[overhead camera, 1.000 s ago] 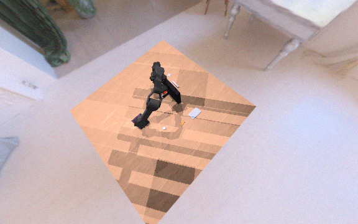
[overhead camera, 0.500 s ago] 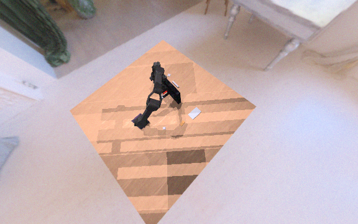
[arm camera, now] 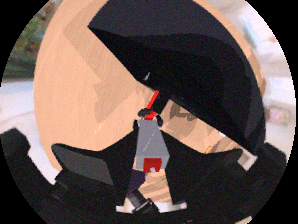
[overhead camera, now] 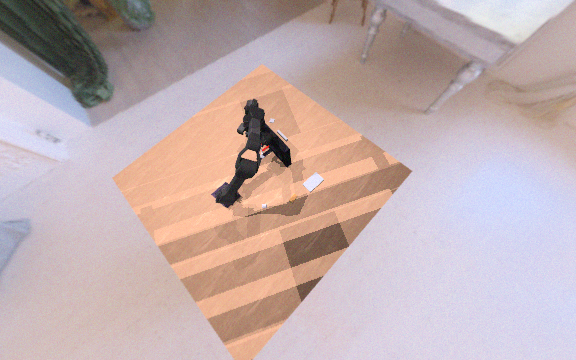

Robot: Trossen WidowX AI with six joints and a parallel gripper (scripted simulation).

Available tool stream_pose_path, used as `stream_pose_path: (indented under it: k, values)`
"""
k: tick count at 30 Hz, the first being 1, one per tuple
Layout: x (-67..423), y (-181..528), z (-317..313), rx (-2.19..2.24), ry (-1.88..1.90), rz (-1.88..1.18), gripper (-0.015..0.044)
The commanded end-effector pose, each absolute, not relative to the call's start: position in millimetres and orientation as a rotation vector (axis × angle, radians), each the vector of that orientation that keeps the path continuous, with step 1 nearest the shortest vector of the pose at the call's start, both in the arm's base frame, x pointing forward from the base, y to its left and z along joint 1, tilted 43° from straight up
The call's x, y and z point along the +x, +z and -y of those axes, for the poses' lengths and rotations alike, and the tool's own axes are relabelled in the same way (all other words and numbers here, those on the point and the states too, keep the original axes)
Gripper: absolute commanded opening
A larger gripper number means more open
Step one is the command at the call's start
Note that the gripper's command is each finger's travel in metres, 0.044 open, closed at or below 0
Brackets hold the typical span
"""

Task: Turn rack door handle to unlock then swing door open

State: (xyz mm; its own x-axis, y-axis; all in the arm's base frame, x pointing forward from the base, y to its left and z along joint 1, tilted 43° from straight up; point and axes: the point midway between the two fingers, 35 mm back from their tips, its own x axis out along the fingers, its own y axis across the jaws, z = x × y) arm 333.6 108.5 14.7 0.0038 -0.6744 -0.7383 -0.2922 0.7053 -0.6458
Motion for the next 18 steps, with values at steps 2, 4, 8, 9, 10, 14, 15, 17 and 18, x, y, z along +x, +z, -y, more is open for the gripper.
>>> stream_pose_path:
  k: [2, 4, 8, 9, 10, 14, 15, 17, 18]
  values:
    - [333.5, 14.9, -108.4, -1.000, -0.157, -1.652, 0.0017]
    - [333.5, 14.9, -108.4, -1.074, -0.076, -1.673, 0.0017]
    - [333.5, 14.9, -108.4, -1.220, 0.091, -1.707, 0.0017]
    - [333.5, 14.9, -108.4, -1.256, 0.134, -1.713, 0.0017]
    - [333.5, 14.9, -108.4, -1.292, 0.177, -1.719, 0.0017]
    - [333.5, 14.9, -108.5, -1.435, 0.354, -1.736, 0.0017]
    - [333.5, 14.9, -108.5, -1.470, 0.399, -1.738, 0.0017]
    - [333.5, 14.9, -108.5, -1.539, 0.491, -1.740, 0.0017]
    - [333.5, 14.9, -108.5, -1.573, 0.537, -1.739, 0.0017]
